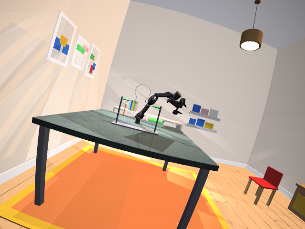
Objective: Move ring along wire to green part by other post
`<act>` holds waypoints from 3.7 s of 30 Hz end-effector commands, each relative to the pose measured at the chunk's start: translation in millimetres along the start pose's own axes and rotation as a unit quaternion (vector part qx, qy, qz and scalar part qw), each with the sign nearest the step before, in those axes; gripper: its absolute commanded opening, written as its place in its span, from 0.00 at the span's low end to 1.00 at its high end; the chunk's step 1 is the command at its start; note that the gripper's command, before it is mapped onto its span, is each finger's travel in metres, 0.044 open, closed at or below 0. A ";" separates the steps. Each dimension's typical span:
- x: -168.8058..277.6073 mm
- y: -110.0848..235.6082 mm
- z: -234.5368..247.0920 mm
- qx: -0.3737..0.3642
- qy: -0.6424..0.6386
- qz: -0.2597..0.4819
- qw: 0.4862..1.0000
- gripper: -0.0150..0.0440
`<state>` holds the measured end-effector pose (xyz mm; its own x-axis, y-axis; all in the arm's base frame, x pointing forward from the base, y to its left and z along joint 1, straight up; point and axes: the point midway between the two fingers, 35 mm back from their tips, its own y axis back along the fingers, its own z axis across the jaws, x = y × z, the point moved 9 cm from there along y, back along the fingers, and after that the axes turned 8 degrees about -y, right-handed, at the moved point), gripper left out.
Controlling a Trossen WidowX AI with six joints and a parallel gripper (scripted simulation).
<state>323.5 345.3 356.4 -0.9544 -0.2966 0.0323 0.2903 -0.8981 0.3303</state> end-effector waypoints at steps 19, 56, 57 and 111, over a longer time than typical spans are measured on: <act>-21.0 112.7 -21.1 0.039 0.076 -0.223 0.971 0.53; 117.3 360.9 22.2 0.080 0.109 -0.766 0.629 0.53; 119.2 365.6 20.4 0.082 0.108 -0.772 0.620 0.53; 292.4 373.9 -380.6 0.430 0.196 -0.692 0.546 0.53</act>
<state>194.8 -213.3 153.3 -0.0598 0.3370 -0.9396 -0.9880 0.1141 0.1038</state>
